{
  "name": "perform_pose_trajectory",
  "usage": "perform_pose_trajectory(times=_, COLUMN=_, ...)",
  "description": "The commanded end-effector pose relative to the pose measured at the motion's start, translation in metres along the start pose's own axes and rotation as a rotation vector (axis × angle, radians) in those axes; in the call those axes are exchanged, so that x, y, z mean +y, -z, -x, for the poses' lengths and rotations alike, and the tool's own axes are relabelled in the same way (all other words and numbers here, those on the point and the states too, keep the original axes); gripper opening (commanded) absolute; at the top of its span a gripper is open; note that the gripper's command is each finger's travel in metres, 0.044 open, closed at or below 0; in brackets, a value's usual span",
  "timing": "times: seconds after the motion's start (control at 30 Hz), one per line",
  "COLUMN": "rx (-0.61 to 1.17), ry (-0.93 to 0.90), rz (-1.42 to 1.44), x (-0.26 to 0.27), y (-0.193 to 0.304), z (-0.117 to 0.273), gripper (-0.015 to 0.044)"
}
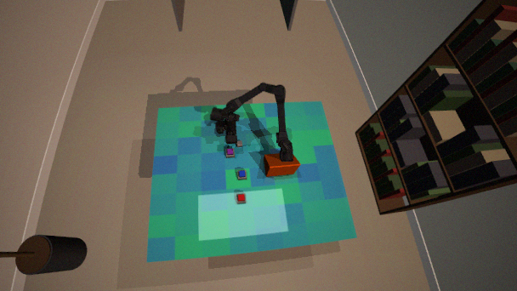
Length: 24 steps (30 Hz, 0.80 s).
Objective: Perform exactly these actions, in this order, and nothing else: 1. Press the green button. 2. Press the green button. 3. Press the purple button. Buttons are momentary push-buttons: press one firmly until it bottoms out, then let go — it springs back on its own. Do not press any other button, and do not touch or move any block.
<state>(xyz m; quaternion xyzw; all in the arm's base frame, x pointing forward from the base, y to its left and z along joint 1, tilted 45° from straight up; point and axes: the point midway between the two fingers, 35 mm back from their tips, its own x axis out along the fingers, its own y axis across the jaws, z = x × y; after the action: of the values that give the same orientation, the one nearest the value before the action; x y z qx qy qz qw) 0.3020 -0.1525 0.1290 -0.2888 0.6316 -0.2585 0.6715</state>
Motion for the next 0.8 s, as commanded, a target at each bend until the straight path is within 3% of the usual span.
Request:
perform_pose_trajectory(times=0.0, rx=0.0, ry=-0.004, rz=0.006, x=0.002, y=0.001, z=-0.004, gripper=0.002)
perform_pose_trajectory(times=0.6, rx=0.0, ry=-0.004, rz=0.006, x=0.002, y=0.001, z=-0.004, gripper=0.002)
perform_pose_trajectory(times=0.77, rx=0.0, ry=-0.006, rz=0.006, x=0.002, y=0.0, z=0.029, gripper=0.002)
